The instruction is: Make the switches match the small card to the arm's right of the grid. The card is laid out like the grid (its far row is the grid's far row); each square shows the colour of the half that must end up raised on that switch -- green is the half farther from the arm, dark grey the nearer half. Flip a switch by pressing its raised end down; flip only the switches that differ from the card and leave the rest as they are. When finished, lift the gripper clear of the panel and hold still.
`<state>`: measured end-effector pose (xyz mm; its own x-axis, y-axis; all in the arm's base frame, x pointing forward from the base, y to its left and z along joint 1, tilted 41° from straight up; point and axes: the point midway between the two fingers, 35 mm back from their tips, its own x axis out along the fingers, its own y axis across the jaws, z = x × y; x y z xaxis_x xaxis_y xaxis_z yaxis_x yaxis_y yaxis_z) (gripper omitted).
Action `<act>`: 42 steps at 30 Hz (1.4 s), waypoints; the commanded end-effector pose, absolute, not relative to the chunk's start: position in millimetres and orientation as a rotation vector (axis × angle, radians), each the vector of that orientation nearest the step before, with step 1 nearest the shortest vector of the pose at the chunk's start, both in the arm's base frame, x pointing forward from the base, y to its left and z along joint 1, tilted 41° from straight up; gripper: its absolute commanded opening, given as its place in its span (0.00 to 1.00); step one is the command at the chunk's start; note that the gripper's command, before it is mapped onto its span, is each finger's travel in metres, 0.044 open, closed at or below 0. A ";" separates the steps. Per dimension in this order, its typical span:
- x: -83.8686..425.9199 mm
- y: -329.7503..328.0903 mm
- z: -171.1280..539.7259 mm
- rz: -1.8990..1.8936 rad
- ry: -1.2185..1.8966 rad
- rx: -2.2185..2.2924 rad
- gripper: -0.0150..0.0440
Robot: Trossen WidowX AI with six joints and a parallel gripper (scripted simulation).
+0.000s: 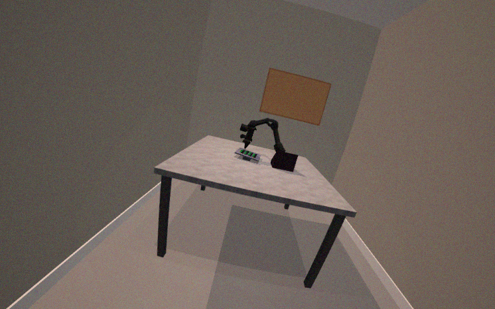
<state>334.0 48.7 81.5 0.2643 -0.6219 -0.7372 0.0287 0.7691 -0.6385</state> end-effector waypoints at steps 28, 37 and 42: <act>336.2 40.3 73.1 -0.478 1.238 -0.578 0.25; 336.5 39.6 72.3 -0.478 1.238 -0.578 0.25; 336.6 39.1 71.8 -0.478 1.238 -0.578 0.25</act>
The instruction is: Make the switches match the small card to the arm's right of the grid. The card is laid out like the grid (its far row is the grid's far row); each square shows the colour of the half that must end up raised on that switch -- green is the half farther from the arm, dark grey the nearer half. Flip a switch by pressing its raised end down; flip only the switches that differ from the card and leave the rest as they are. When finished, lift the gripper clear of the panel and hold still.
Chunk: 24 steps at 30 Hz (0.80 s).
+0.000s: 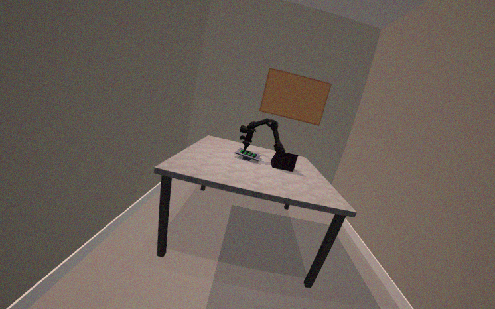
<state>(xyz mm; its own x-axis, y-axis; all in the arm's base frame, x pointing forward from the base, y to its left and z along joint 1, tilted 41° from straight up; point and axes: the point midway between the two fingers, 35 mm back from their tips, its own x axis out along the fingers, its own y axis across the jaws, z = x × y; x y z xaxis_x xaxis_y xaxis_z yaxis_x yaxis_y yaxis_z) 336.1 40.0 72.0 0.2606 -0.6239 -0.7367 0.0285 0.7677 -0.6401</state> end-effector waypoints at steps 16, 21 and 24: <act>337.1 37.8 70.2 -0.478 1.238 -0.578 0.25; 337.3 37.4 69.7 -0.478 1.238 -0.578 0.25; 337.4 37.1 69.4 -0.478 1.238 -0.578 0.25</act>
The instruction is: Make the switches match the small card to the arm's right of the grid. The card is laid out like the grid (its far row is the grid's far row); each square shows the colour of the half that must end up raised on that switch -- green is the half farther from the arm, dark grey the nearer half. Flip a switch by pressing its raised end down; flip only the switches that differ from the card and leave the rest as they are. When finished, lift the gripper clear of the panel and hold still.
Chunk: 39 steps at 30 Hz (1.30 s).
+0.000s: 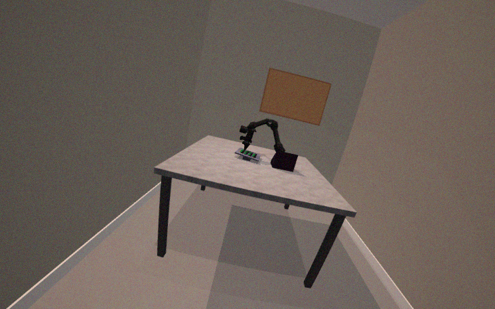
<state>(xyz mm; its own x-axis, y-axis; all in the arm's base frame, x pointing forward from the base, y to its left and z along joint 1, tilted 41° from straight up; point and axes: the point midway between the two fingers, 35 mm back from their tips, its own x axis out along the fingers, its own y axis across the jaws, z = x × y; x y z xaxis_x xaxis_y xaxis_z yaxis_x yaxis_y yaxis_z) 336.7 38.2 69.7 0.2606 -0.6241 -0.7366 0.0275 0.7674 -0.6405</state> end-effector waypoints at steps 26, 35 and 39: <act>245.8 73.5 102.4 -0.481 1.271 -0.572 0.25; 206.3 62.4 92.2 -0.484 1.271 -0.575 0.25; 210.5 51.6 78.9 -0.478 1.259 -0.577 0.25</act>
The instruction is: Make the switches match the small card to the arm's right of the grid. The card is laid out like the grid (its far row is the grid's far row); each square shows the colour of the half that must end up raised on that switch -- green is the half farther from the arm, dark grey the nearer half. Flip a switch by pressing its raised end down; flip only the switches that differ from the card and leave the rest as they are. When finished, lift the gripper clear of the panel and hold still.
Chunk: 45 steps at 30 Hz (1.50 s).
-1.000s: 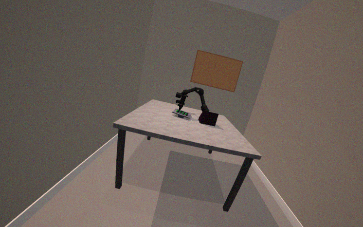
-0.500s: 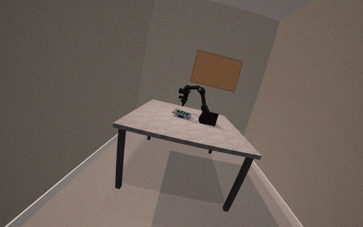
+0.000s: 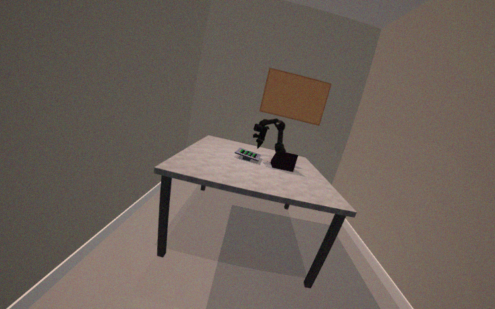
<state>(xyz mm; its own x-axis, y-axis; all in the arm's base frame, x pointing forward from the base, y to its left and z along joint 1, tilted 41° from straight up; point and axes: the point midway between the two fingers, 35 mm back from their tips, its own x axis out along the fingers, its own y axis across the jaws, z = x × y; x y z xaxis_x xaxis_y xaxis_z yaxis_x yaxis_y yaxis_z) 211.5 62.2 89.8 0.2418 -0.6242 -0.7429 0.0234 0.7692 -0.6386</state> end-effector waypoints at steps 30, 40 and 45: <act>219.2 24.8 48.6 -0.476 1.244 -0.581 0.25; 219.2 24.8 48.6 -0.476 1.244 -0.581 0.25; 219.2 24.8 48.6 -0.476 1.244 -0.581 0.25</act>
